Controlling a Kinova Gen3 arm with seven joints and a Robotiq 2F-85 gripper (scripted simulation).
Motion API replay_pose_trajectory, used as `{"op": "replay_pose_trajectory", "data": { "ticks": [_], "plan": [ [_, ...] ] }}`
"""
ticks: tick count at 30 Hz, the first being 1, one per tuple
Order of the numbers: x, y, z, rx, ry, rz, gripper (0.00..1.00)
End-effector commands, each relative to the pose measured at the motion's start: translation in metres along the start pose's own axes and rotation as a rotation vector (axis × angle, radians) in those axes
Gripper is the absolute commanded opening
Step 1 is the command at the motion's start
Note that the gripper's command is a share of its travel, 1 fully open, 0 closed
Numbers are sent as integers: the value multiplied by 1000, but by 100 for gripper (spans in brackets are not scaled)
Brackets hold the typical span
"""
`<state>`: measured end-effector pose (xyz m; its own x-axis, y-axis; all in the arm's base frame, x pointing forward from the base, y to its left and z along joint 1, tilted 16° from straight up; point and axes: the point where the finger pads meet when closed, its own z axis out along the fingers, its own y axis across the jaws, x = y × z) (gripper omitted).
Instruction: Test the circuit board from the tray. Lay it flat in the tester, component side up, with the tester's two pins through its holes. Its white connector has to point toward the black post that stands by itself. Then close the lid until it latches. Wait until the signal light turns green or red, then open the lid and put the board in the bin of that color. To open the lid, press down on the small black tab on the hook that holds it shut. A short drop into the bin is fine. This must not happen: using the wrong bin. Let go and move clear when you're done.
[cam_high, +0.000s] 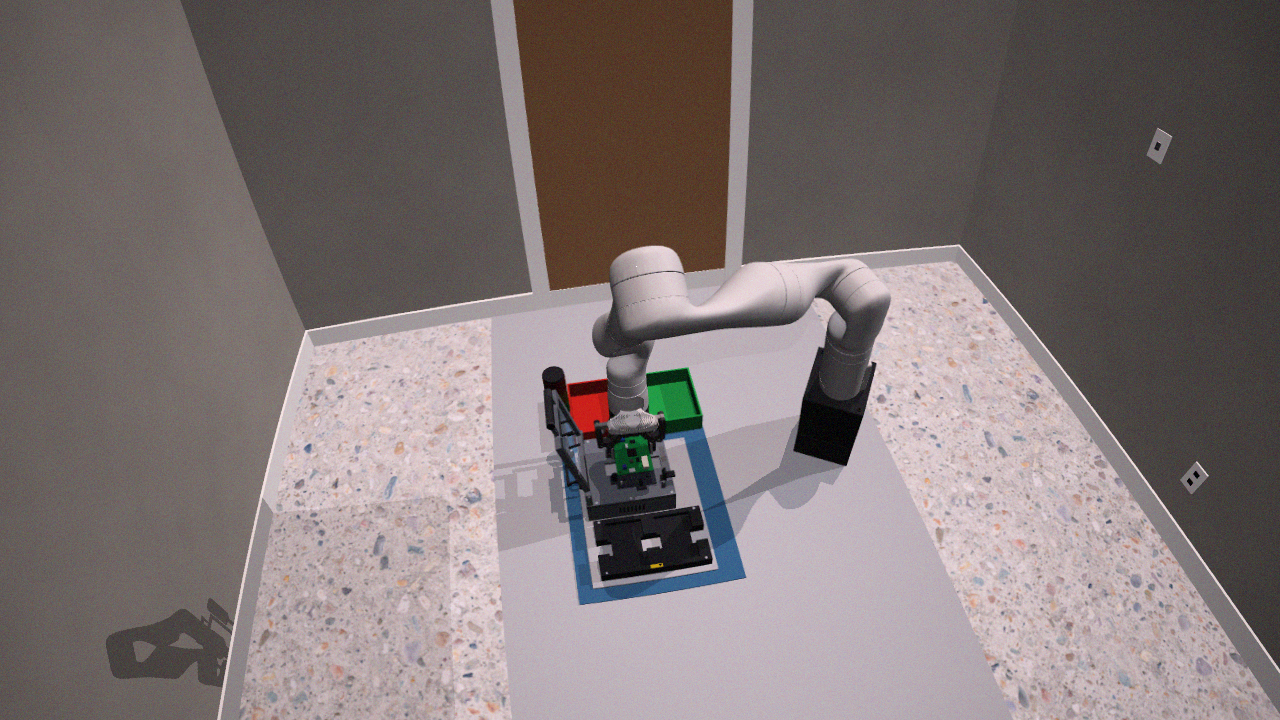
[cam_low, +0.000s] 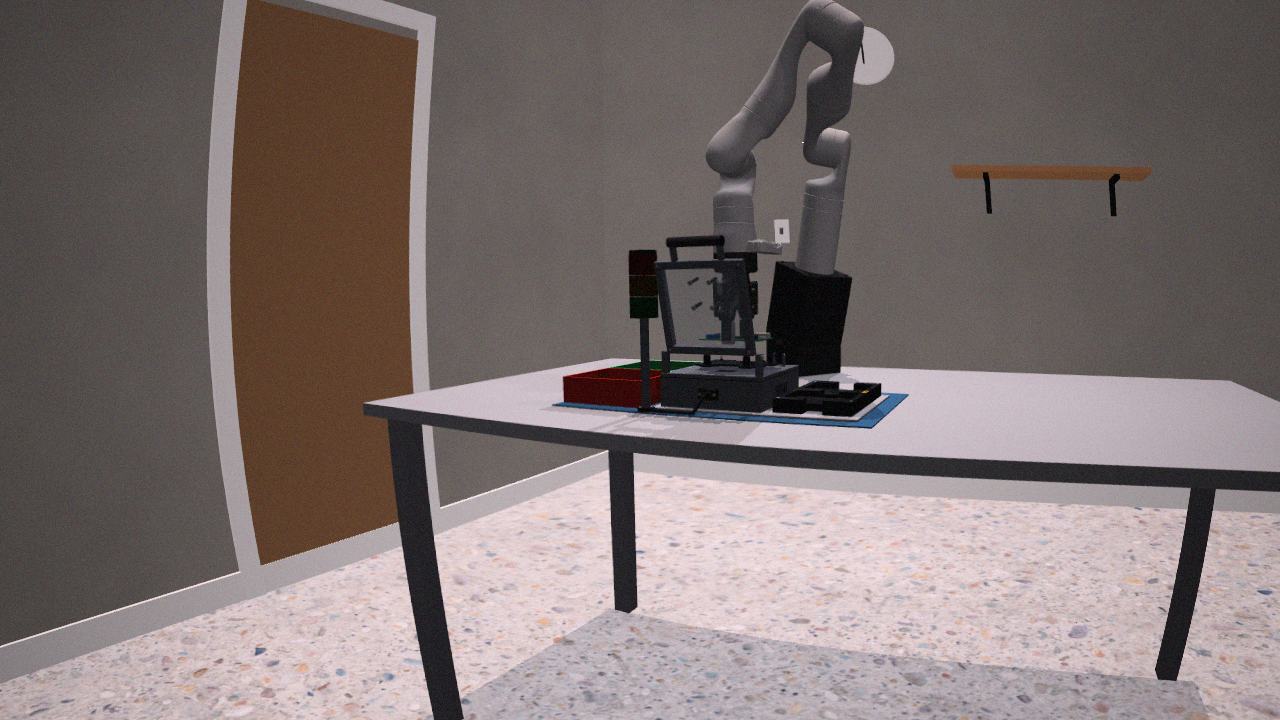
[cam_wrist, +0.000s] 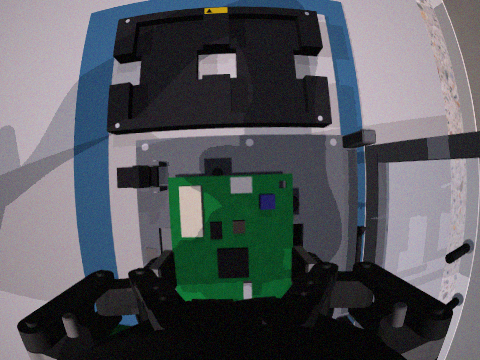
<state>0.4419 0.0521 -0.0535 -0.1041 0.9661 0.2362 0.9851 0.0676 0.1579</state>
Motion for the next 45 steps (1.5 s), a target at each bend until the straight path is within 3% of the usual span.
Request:
{"op": "replay_pose_trajectory", "data": {
  "ticks": [1,15,45],
  "plan": [
    [-2,-2,4,4,-2,2,77],
    [-2,-2,23,4,-2,2,77],
    [-2,-2,24,4,-2,2,77]
  ]
}}
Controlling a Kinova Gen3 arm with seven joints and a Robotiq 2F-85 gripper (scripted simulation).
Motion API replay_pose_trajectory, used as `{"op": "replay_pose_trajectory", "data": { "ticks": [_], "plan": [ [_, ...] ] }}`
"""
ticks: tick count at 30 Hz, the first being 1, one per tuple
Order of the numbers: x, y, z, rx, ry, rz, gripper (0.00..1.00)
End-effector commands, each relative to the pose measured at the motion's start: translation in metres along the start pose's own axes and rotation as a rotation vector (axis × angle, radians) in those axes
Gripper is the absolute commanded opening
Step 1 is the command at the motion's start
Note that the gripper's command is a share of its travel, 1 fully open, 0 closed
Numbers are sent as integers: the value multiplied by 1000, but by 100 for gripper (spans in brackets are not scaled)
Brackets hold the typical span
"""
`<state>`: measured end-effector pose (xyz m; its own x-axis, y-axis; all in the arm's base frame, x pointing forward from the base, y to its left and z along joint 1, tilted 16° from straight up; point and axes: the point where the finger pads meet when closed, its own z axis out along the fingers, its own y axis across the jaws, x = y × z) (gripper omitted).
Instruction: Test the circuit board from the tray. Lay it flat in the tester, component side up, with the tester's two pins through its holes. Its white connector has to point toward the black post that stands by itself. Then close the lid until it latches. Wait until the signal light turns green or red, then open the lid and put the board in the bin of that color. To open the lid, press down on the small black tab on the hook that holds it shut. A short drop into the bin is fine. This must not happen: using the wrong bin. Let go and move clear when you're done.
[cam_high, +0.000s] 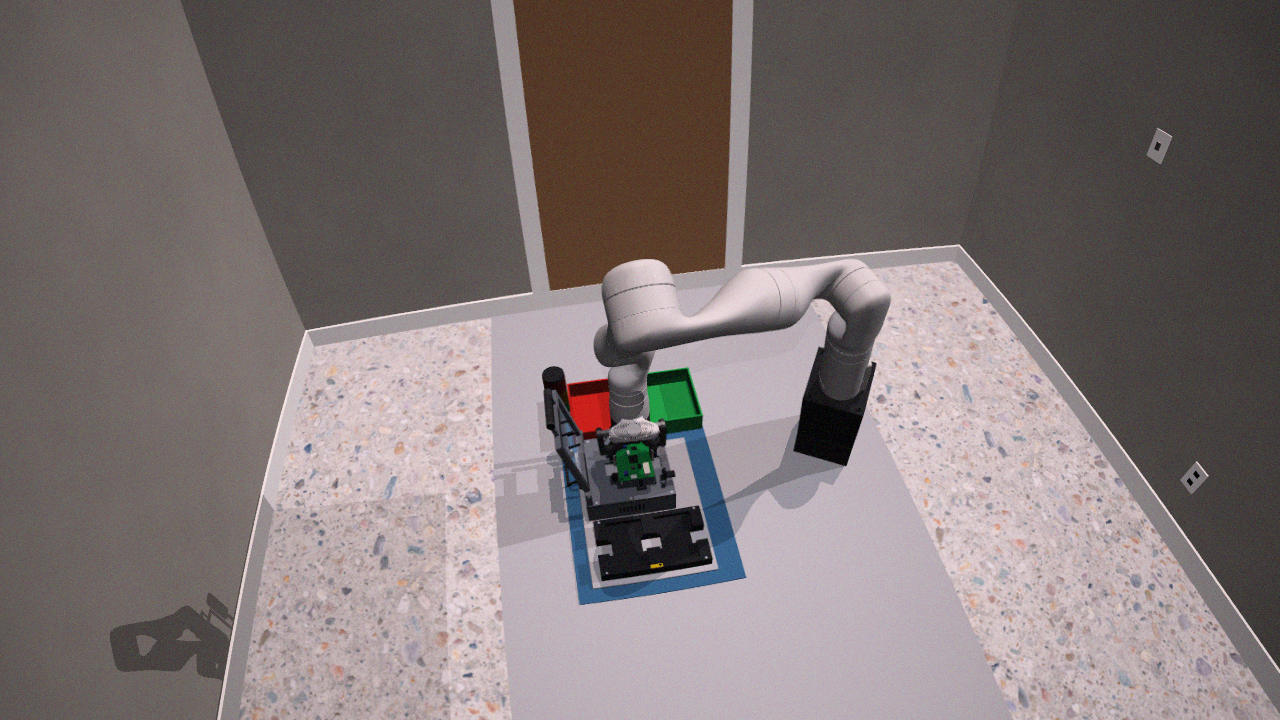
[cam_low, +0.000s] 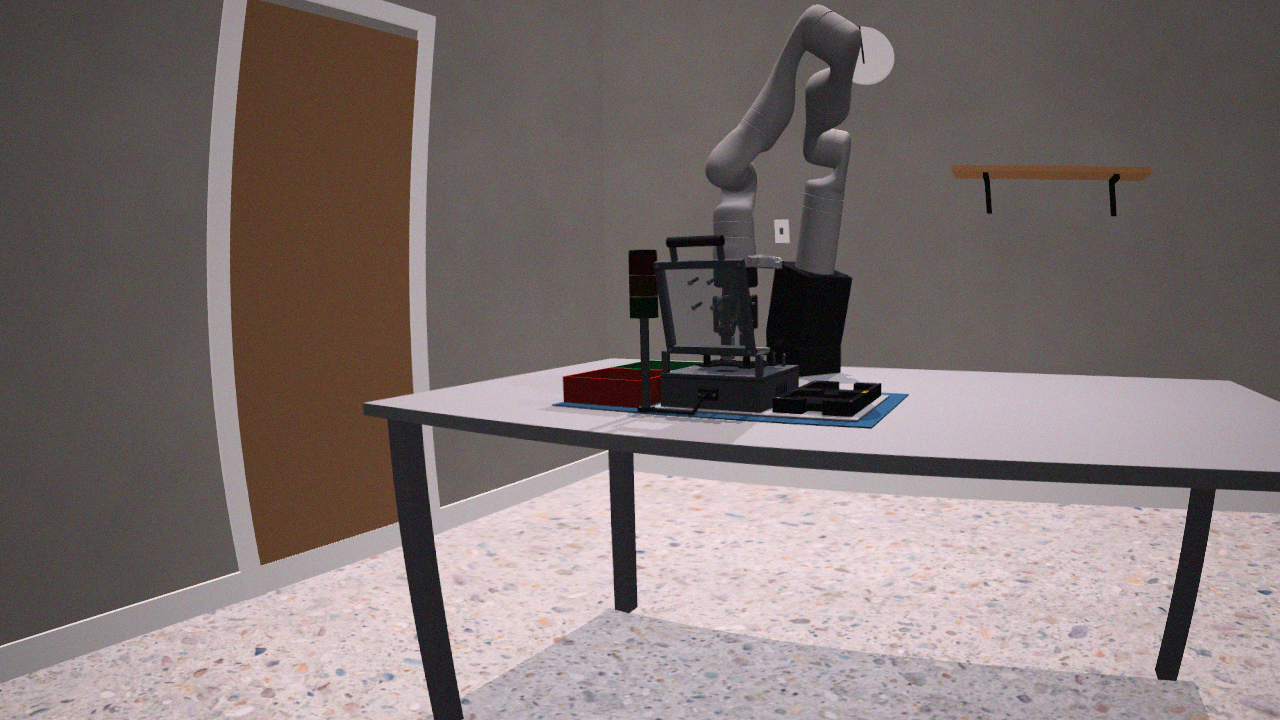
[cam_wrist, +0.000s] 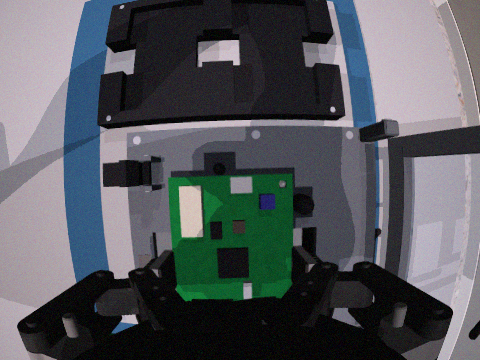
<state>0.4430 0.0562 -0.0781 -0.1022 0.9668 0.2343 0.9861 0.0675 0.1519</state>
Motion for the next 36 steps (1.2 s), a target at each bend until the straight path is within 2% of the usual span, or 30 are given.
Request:
{"op": "replay_pose_trajectory", "data": {
  "ticks": [1,36],
  "plan": [
    [0,1,-1,-2,0,0,77],
    [0,1,3,-2,0,0,77]
  ]
}}
